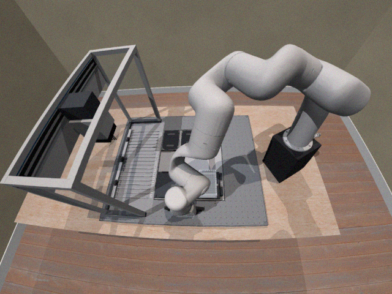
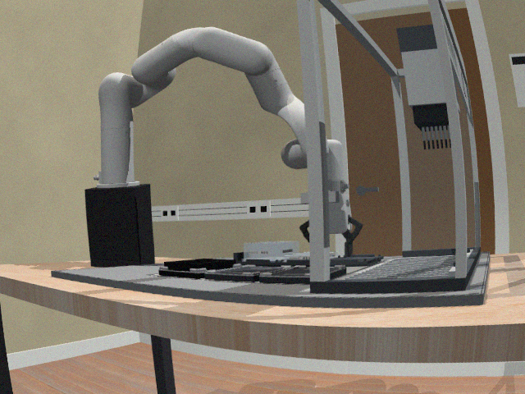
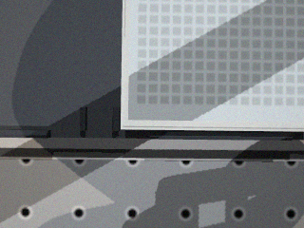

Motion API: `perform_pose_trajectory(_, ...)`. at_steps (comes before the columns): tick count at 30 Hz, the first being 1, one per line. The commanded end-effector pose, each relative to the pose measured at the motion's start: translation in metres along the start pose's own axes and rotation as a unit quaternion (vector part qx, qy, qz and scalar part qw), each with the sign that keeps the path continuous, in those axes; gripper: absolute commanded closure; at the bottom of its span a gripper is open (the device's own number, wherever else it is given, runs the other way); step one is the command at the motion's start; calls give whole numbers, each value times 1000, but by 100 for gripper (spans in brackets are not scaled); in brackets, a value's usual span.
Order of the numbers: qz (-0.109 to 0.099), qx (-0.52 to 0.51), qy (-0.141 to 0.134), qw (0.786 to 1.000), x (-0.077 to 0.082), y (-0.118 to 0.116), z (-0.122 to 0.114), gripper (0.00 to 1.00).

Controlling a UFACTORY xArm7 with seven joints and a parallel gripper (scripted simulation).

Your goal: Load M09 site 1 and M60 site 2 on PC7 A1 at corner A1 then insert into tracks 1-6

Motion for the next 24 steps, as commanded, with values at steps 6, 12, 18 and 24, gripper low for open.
perform_pose_trajectory(6, 2, 0, -2, 1000, 14, -1, -2, 0)
perform_pose_trajectory(12, 2, 0, -2, 1000, 24, -1, -2, 0)
perform_pose_trajectory(18, 2, 0, -2, 1000, 30, -1, -2, 0)
perform_pose_trajectory(24, 2, 0, -2, 1000, 40, -1, -2, 0)
Point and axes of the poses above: the point where the finger pads meet when closed, its own x axis back along the fingers, its own y axis across the jaws, z = x × y, the point moved 3 cm from there along x, back along the fingers, and after that the axes turned 14 degrees about -x, right-handed, at the moved point
